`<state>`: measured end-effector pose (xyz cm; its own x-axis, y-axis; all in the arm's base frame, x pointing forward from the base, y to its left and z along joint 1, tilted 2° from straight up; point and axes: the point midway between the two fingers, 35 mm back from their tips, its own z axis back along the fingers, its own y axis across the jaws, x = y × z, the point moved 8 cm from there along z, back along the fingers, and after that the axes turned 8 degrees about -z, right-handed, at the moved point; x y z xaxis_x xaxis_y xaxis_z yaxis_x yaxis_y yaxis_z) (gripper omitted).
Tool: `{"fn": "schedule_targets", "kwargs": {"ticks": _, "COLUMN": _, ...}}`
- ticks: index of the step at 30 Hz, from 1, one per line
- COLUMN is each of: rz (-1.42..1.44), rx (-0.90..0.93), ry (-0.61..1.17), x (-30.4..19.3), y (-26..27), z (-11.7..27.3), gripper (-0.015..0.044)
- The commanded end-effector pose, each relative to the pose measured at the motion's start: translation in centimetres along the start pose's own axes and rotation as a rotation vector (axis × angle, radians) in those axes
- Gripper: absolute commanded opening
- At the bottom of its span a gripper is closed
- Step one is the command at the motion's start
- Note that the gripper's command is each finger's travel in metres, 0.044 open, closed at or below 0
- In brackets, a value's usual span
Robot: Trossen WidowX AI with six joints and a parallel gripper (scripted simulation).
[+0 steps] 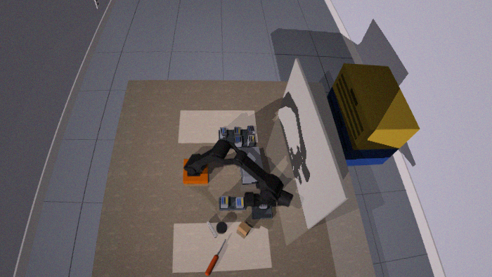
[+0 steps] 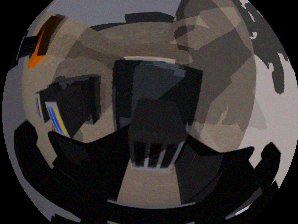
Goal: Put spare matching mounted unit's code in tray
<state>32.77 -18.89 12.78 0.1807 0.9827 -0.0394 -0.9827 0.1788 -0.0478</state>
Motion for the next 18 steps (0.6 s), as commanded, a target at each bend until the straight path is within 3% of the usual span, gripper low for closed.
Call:
{"fn": "schedule_targets", "kwargs": {"ticks": 1, "rz": 0.004, "rx": -0.001, "ry": -0.005, "x": 0.06, "y": 0.09, "z": -0.37, "gripper": 0.0000}}
{"fn": "schedule_targets", "kwargs": {"ticks": 4, "rz": 0.004, "rx": -0.001, "ry": -0.005, "x": 0.08, "y": 0.15, "z": -0.57, "gripper": 0.0000}}
{"fn": "schedule_targets", "kwargs": {"ticks": 18, "rz": 0.000, "rx": 0.000, "ry": 0.000, "x": 0.03, "y": 0.07, "z": -0.28, "gripper": 0.0367}}
